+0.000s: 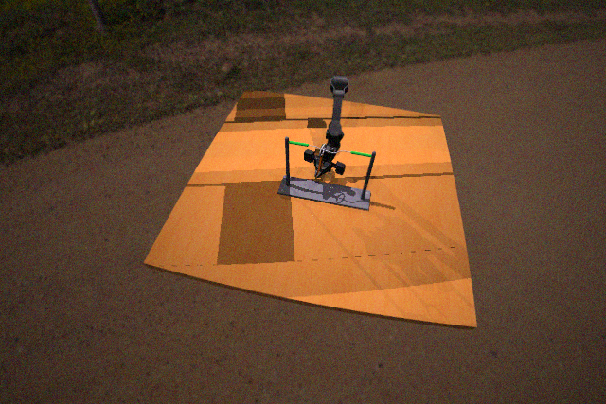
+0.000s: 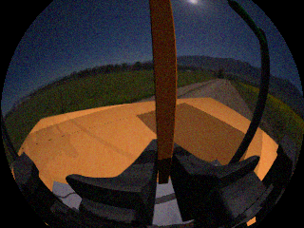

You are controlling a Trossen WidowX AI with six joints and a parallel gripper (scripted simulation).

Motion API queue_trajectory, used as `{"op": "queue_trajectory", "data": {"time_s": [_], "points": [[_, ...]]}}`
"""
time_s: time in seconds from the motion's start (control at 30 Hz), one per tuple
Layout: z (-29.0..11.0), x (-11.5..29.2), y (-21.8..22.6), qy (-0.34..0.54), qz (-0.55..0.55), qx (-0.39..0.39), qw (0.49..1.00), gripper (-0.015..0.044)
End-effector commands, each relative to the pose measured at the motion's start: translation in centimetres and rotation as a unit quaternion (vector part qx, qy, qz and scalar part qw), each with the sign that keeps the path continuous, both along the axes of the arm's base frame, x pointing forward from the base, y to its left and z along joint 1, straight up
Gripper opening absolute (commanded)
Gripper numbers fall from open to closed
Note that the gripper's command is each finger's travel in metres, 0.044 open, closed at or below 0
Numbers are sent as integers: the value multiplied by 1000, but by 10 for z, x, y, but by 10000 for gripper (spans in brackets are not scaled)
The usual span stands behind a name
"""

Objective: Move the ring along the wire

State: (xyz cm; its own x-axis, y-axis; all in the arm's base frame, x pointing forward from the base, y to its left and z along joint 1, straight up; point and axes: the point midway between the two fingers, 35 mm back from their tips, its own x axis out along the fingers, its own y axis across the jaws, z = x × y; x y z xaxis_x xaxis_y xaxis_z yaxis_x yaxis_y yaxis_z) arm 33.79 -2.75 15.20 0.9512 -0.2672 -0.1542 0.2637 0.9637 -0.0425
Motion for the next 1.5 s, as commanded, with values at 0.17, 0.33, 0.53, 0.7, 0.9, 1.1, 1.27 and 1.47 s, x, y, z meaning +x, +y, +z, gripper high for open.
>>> {"op": "queue_trajectory", "data": {"time_s": [0.17,0.33,0.53,0.7,0.9,1.1,1.27,1.47], "points": [[1,6,16,-14,-6,36,999,-150],[2,9,25,-18,-5,52,998,-150],[3,12,34,-22,0,65,998,-150],[3,14,40,-24,10,71,997,-150],[4,16,46,-24,35,72,997,-150],[5,17,51,-24,72,69,995,-150],[5,19,55,-24,120,64,990,-150],[6,16,58,-9,179,57,982,-150]]}}
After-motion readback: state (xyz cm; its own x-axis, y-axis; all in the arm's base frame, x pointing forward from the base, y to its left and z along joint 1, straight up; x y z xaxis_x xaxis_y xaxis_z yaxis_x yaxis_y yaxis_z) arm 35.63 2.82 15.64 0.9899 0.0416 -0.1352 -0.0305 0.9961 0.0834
